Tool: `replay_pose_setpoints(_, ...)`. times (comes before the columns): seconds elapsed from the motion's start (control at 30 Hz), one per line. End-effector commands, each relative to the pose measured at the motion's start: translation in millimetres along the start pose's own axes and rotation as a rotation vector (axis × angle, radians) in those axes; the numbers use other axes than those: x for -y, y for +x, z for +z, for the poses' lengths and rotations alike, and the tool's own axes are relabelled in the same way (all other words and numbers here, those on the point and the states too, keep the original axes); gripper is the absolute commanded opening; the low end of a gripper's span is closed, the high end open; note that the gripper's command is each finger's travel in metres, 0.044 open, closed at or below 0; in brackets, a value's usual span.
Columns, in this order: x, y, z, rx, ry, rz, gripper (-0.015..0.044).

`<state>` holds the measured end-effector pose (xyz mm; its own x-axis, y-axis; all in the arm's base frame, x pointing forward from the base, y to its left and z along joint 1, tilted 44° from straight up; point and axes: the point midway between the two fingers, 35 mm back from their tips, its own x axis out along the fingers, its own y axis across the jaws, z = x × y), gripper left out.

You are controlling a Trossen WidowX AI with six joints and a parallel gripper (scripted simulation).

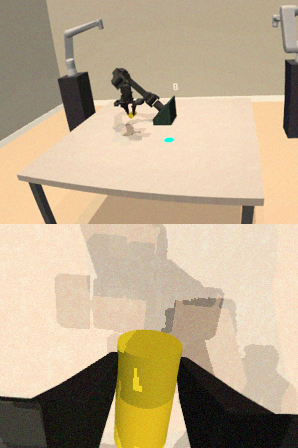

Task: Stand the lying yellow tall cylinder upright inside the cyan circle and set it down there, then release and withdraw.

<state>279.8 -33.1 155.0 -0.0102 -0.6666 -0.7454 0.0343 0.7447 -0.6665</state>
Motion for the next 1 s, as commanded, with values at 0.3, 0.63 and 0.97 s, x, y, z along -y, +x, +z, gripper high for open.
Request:
replay_pose_setpoints(0.3, -32.7, -4.3, 20.9, 0.007, -0.186, 0.013, 0.0105)
replay_pose_setpoints(0.63, -60.3, -6.9, 34.2, 0.008, -0.333, 0.015, 0.0105)
replay_pose_setpoints(0.97, -89.2, -8.9, 45.2, 0.007, -0.478, 0.016, 0.0105)
